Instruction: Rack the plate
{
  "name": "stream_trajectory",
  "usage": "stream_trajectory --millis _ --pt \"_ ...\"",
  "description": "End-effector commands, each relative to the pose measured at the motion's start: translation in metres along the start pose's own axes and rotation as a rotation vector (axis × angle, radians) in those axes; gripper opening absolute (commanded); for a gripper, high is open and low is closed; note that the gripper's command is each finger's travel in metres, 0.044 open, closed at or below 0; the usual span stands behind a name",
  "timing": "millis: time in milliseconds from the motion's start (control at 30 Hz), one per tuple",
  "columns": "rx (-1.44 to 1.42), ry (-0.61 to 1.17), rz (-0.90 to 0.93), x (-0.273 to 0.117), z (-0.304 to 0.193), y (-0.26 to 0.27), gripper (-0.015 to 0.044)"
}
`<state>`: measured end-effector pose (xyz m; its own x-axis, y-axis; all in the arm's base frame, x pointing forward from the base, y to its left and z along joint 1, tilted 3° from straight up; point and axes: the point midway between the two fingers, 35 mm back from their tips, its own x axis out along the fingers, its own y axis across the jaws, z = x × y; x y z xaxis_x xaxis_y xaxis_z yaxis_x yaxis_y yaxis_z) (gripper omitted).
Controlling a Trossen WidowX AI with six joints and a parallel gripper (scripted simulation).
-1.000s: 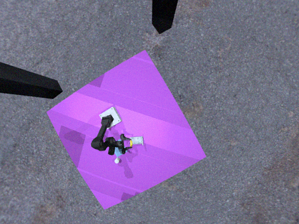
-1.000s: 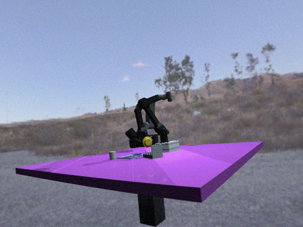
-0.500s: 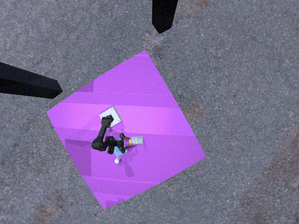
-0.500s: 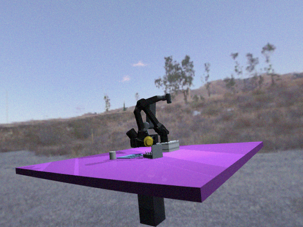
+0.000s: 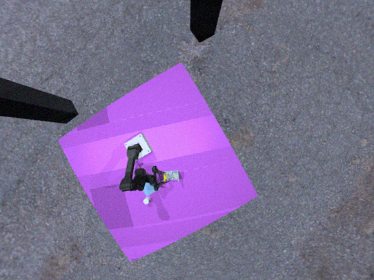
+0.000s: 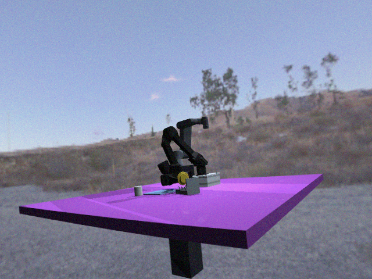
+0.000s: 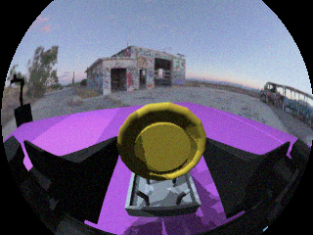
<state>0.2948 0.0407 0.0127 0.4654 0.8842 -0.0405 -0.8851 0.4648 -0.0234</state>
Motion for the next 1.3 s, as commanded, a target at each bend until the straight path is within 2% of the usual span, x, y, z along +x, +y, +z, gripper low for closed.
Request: stream_trajectory --millis 0,200,700,1200,1267 --pt "-0.001 0.0 0.0 0.003 -0.005 -0.001 0.0" --pt "-0.021 0.002 0.002 0.003 -0.025 -0.002 0.0" --pt "-0.004 0.002 0.002 0.002 -0.02 0.0 0.0" --pt "-0.01 0.002 0.002 0.002 -0.02 0.0 0.0394" --pt "-0.01 0.002 0.002 0.002 -0.02 0.0 0.04"
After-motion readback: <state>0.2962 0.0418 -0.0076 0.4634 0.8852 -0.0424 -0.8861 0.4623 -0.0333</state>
